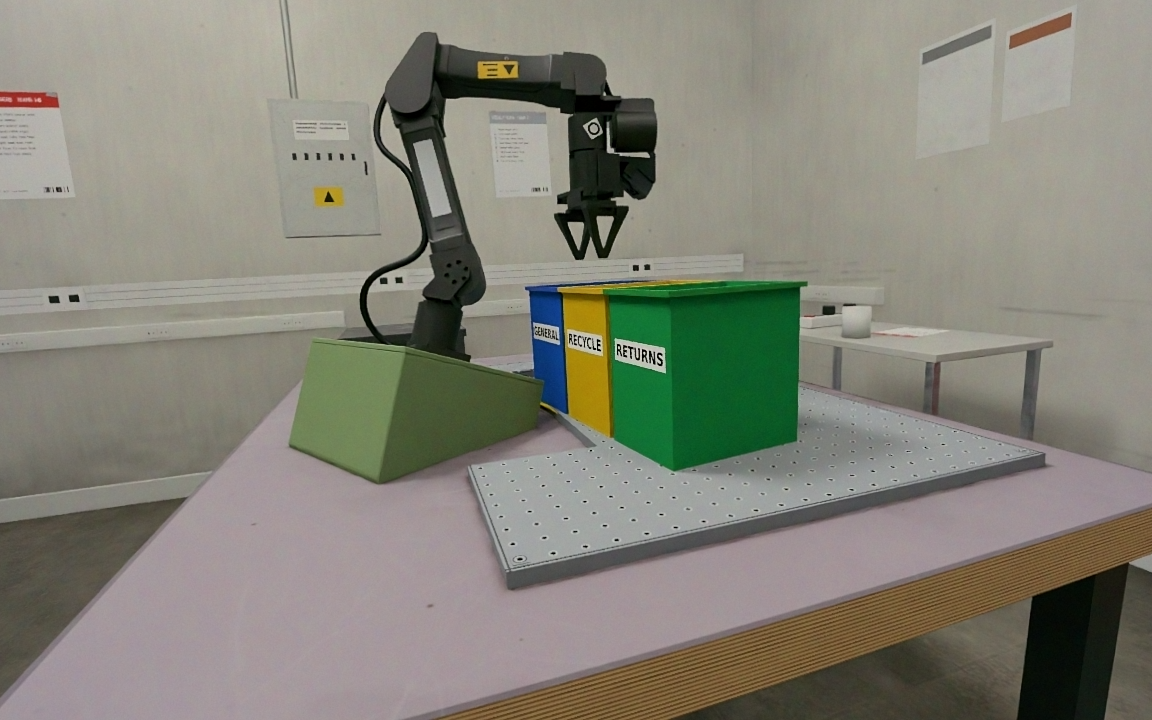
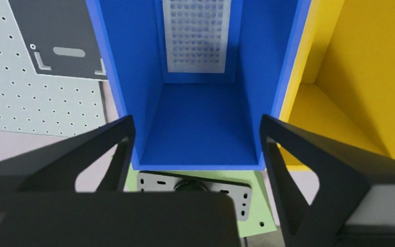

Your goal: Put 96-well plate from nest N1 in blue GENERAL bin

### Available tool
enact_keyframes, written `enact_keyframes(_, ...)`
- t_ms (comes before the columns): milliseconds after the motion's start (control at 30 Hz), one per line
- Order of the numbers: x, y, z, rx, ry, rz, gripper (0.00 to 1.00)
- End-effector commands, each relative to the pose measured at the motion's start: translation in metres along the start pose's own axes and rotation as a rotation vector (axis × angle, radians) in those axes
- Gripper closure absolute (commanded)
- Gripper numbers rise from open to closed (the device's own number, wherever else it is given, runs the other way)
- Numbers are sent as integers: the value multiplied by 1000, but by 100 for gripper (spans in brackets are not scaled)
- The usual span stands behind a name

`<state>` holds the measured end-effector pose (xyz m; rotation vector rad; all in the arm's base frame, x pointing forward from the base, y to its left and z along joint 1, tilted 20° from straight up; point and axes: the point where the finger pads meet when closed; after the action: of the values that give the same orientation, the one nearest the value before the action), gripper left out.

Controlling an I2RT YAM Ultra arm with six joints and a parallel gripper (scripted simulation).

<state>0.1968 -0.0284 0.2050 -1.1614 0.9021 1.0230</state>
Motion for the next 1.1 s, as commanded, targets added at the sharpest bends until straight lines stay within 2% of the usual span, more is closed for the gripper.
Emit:
enact_keyframes(0,-10,-7,-1,-1,3,-33,18)
enact_keyframes(800,-10,-7,-1,-1,3,-33,18)
enact_keyframes(1067,-15,-10,28,-16,16,-74,18)
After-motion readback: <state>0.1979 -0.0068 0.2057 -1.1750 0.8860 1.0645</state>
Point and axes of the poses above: the point where the finger pads meet when closed, its own x axis out along the fingers, its own z axis across the jaws, y = z × x, and after that the axes turned 6 degrees about x, right-handed
